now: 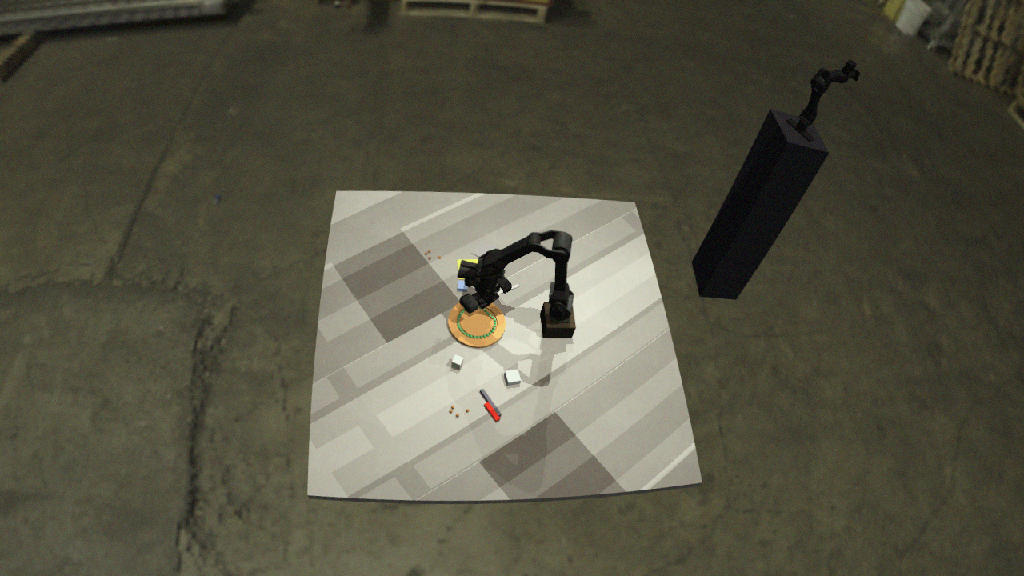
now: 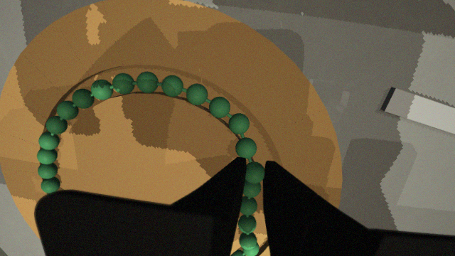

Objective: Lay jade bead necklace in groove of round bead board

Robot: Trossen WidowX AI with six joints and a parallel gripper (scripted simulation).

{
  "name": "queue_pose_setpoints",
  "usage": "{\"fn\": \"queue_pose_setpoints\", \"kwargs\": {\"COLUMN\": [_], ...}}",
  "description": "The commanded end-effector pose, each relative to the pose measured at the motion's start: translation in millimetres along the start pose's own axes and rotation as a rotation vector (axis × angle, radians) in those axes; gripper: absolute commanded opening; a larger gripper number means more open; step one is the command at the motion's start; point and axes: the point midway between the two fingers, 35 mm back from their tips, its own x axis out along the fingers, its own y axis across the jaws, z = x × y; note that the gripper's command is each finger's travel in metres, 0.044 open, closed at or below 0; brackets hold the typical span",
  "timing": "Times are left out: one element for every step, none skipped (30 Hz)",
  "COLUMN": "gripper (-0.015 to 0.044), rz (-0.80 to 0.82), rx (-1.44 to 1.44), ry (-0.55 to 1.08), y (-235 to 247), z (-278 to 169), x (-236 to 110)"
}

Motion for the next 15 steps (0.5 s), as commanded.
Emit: {"fn": "queue_pose_setpoints", "kwargs": {"gripper": [0.0, 0.0, 0.0, 0.0, 0.0, 0.0, 0.0, 0.0, 0.0, 0.0, 0.0, 0.0, 0.0, 0.0, 0.0], "rz": [-0.003, -0.003, -0.003, -0.003, -0.003, -0.003, -0.003, -0.003, -0.003, -0.003, -0.003, -0.003, -0.003, -0.003, -0.003], "rx": [0.001, 0.001, 0.001, 0.001, 0.001, 0.001, 0.001, 0.001, 0.001, 0.001, 0.001, 0.001, 0.001, 0.001, 0.001], "ry": [0.002, 0.002, 0.002, 0.002, 0.002, 0.002, 0.002, 0.002, 0.002, 0.002, 0.002, 0.002, 0.002, 0.002, 0.002], "y": [-6.4, -6.4, -6.4, -6.4, -6.4, -6.4, -6.4, -6.4, -6.4, -6.4, -6.4, -6.4, -6.5, -6.5, -6.5], "z": [0.6, 0.6, 0.6, 0.6, 0.6, 0.6, 0.6, 0.6, 0.6, 0.6, 0.5, 0.5, 0.5, 0.5, 0.5], "x": [-0.2, -0.2, -0.2, -0.2, -0.2, -0.2, 0.0, 0.8, 2.1, 3.6, 5.2, 6.5, 7.2, 7.5, 7.5]}}
